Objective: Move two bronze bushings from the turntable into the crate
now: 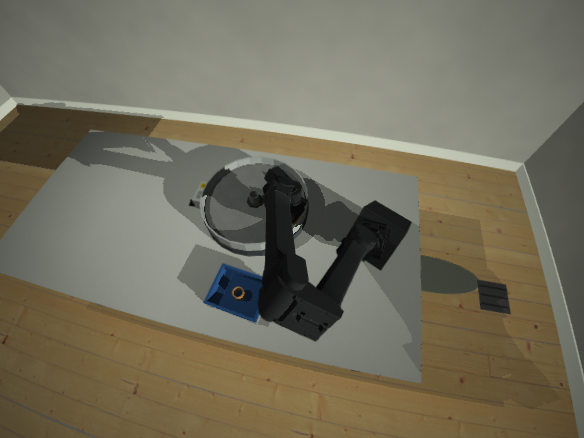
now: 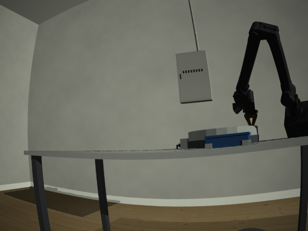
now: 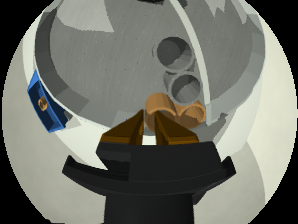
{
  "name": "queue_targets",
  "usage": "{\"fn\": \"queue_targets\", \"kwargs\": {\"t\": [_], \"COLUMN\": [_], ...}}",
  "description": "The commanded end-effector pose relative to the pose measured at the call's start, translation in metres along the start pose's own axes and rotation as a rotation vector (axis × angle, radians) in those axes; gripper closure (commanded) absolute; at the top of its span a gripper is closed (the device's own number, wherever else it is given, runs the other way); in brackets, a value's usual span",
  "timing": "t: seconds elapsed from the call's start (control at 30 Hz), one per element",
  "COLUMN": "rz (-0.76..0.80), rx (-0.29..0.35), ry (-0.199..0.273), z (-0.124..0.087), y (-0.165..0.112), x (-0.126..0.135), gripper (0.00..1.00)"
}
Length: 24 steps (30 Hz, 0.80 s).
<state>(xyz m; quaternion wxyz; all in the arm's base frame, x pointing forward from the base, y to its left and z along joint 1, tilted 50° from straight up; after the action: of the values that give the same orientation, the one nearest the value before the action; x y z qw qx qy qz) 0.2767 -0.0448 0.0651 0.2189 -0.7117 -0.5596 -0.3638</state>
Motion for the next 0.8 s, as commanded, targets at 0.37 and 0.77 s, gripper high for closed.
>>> {"fn": "queue_targets", "kwargs": {"t": [0.37,0.77], "rz": [-0.008,-0.008], "rx": [0.017,0.017], "ry": [0.000,0.000], "z": [0.0063,0.0063], "y": [0.0010,0.0010], "x": [0.0015,0.0015], "gripper": [1.00,1.00]}}
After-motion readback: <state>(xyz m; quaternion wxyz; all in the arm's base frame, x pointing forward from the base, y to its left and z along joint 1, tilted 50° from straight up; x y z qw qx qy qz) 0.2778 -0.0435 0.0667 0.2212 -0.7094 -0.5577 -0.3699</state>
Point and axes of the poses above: the point where the finger pads meet when closed, its own z axis out along the fingers, its own x axis across the jaws, y = z × x, the point moved 5 cm from there along -z, back along the fingers, and after that the axes turned 3 degrees about -z, right-handed, at the moved point
